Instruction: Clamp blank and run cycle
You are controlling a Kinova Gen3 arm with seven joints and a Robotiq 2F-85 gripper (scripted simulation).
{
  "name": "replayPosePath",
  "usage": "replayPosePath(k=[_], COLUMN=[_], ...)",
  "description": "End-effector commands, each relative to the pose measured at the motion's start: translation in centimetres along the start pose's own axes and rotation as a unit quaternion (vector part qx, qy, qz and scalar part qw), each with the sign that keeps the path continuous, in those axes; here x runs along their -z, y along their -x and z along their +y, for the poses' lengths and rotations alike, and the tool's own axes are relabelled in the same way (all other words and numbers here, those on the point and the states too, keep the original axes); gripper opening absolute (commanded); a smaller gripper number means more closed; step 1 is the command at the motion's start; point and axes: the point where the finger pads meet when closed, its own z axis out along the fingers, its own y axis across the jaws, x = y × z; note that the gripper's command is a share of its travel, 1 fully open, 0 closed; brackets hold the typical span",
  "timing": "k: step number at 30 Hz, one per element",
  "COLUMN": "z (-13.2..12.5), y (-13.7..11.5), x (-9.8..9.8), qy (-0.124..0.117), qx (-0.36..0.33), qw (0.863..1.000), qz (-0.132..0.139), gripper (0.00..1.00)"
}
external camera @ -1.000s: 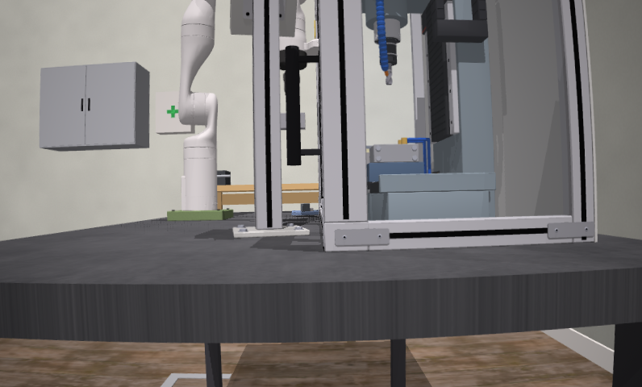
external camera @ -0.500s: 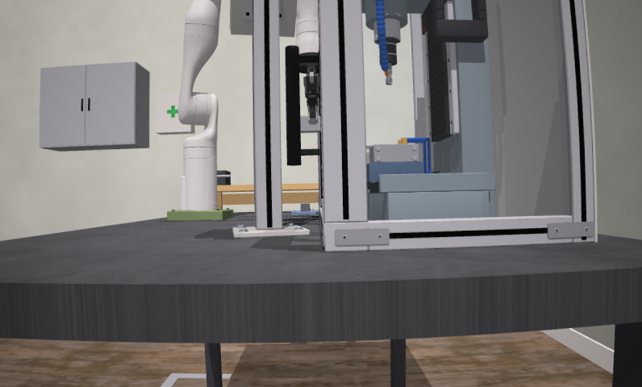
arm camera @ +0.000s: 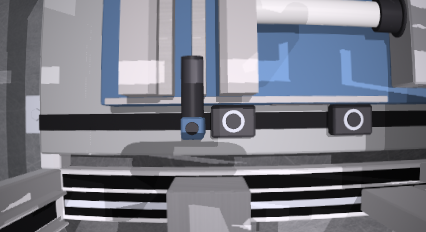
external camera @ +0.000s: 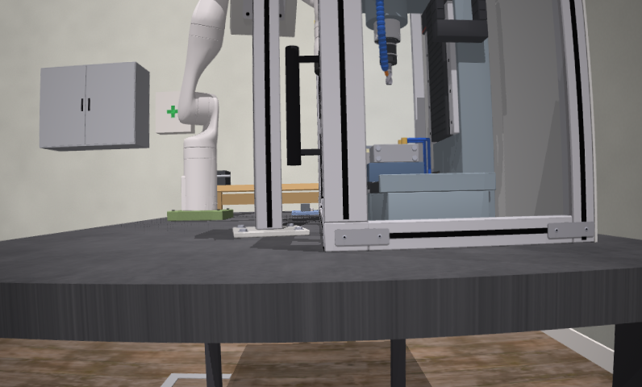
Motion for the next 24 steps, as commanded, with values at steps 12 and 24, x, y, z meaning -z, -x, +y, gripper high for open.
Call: replayPosePath(k=[12, 24], z=[-0.3, -0.4], y=[-4.5, -5.5], x=[-0.6, -0.8], qy=[0.001, 0.001], qx=[0.0, 0.0], qw=[1.0, 1.0], qz=[-0.002, -0.002], gripper=[0.1, 0.1])
